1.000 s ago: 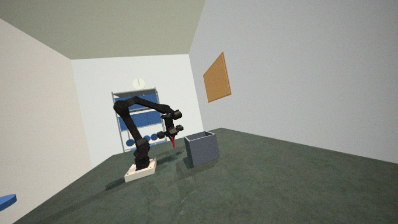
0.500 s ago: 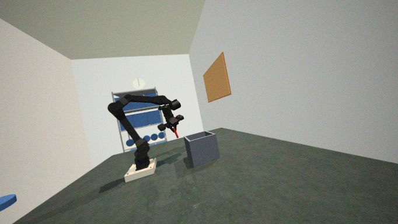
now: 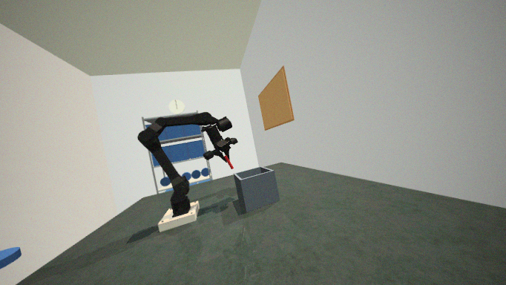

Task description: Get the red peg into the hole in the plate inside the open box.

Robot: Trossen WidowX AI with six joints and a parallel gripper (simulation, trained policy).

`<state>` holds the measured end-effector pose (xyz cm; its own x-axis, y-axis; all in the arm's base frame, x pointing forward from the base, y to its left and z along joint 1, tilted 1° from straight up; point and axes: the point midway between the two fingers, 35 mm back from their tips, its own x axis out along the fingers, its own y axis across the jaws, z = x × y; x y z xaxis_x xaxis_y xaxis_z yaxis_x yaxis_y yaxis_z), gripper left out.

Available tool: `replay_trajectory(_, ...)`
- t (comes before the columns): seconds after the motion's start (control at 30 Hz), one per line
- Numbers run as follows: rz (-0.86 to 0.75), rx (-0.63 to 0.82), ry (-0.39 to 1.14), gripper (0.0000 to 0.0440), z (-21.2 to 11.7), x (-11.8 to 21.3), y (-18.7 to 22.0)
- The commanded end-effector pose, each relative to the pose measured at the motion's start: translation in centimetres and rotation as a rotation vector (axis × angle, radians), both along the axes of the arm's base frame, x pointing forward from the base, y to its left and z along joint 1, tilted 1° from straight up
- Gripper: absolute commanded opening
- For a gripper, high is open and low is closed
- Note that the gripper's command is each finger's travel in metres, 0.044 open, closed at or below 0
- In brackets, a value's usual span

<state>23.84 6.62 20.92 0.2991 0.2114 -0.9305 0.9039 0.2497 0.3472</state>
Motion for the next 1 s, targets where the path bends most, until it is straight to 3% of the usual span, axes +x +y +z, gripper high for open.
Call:
replay_trajectory(0.0, -0.018, -0.026, 0.001, 0.0000, 0.2, 0.5, -1.1)
replay_trajectory(0.97, -0.095, -0.078, 0.106, 0.0000, -2.2, 5.4, -8.8)
